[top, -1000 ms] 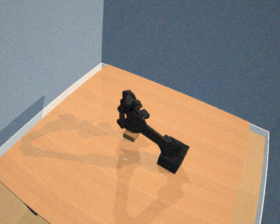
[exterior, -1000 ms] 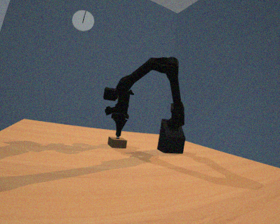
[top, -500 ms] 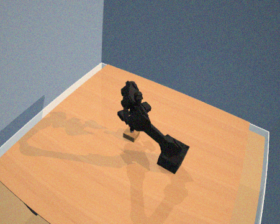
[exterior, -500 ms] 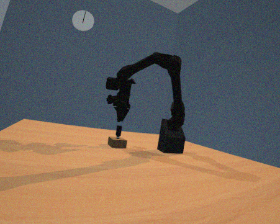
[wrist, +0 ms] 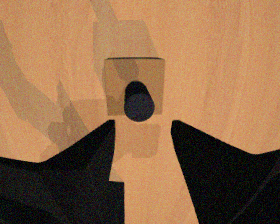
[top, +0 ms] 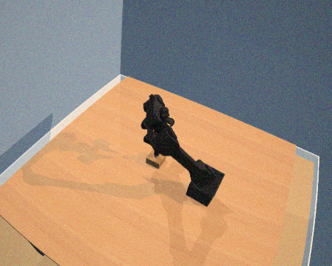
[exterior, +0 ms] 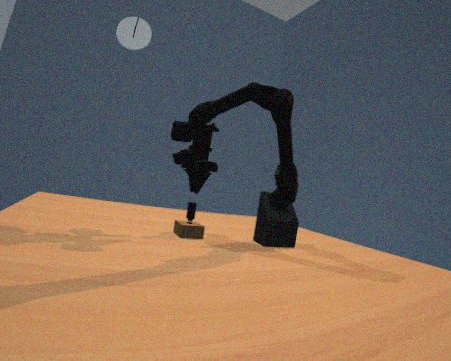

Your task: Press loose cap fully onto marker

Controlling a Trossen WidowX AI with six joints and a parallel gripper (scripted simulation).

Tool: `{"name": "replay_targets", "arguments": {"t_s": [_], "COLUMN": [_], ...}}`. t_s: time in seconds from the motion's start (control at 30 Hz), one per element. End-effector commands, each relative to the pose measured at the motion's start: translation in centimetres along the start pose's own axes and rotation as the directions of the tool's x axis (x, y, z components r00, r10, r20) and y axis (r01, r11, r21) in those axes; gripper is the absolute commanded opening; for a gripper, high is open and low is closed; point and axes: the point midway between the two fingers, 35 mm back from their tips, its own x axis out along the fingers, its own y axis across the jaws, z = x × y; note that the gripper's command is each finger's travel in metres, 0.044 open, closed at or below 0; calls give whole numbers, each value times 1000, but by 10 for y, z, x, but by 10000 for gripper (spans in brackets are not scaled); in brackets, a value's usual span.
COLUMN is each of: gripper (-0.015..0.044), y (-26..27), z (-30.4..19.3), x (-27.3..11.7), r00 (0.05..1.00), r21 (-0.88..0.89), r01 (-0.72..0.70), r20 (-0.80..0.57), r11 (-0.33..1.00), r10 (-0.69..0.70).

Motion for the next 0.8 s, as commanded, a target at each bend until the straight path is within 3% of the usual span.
{"name": "replay_targets", "arguments": {"t_s": [0.0,0.13,0.77], "gripper": [99,0,0], "y": [0,0,0], "z": [-1,-1,-1], "x": [2,2,17], "r00": [1000,1000,1000], "r21": [-31,-31,-31], "r01": [-5,-5,-5], "r20": [1,1,1], "r11": [1000,1000,1000], "r10": [5,5,5]}}
